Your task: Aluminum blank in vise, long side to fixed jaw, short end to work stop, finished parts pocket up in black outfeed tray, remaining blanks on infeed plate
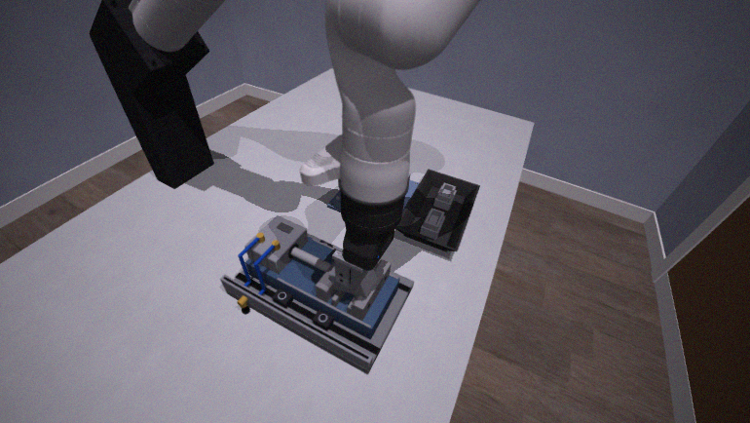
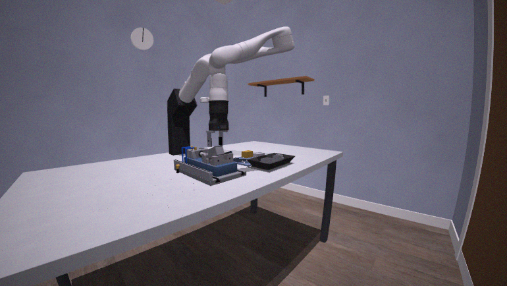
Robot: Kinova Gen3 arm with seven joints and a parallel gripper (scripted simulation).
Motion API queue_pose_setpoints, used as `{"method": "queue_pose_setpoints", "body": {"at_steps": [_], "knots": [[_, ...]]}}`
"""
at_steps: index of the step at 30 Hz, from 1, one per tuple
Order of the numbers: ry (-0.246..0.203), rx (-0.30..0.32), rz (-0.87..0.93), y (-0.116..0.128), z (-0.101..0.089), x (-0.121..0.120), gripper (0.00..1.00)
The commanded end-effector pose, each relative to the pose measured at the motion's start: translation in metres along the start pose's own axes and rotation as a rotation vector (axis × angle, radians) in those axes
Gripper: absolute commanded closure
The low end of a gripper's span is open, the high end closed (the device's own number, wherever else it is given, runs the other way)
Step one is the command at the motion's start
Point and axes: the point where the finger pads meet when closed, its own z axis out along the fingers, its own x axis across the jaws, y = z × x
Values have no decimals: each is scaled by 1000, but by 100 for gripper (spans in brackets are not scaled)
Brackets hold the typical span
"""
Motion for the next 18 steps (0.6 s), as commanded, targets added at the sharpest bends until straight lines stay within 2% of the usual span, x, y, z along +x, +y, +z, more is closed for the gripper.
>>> {"method": "queue_pose_setpoints", "body": {"at_steps": [1, 18], "knots": [[0, -1, -6, 0, 2, 1, 0], [1, -1, -8, 1, 8, 1, 0]]}}
